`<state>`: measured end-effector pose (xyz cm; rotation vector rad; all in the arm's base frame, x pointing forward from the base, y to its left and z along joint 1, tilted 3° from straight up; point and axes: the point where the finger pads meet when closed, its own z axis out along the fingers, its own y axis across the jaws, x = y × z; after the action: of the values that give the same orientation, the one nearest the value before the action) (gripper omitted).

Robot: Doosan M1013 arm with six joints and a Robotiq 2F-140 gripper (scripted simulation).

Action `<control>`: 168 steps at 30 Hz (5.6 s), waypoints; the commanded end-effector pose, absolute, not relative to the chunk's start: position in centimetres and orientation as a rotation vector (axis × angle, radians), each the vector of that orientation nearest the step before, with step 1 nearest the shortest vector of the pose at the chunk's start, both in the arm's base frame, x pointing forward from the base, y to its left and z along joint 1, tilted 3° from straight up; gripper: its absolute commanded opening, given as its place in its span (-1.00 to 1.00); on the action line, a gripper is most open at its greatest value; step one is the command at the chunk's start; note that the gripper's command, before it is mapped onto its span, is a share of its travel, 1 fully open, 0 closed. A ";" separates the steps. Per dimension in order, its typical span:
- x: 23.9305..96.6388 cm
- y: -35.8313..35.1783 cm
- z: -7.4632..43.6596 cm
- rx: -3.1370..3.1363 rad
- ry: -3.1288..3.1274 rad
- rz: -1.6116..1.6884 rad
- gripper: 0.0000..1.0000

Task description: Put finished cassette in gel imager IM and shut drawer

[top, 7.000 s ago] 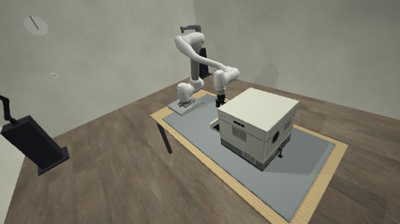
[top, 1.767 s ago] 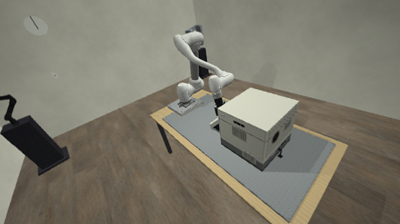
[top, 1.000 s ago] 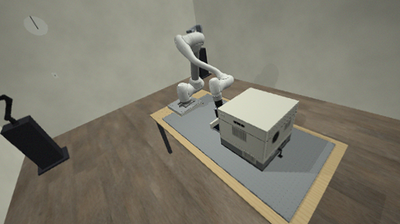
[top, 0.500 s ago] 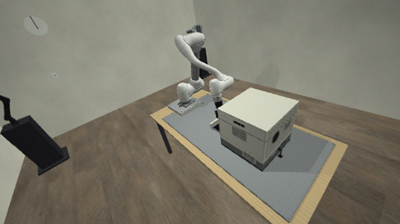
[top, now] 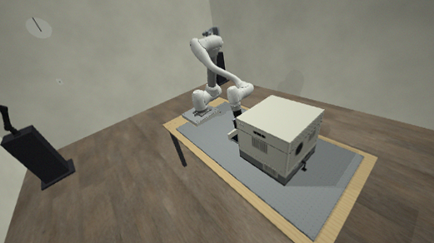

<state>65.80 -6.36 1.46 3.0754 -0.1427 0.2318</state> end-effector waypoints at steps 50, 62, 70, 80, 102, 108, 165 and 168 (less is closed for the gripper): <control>66.9 -6.5 1.1 3.076 -0.143 0.232 -0.08; 67.2 -6.5 1.1 3.076 -0.143 0.232 -0.08; 67.1 -6.5 1.1 3.076 -0.143 0.232 -0.08; 67.0 -6.5 1.7 3.076 -0.143 0.232 -0.08; 67.1 -6.3 4.4 3.076 -0.143 0.232 -0.08; 67.1 -6.3 5.2 3.076 -0.143 0.232 -0.08; 64.8 -5.9 10.0 3.082 0.113 0.203 -0.45; 63.3 -5.7 9.8 3.075 0.266 0.185 -0.45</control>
<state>64.52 -5.83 9.97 3.0759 0.1342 0.1982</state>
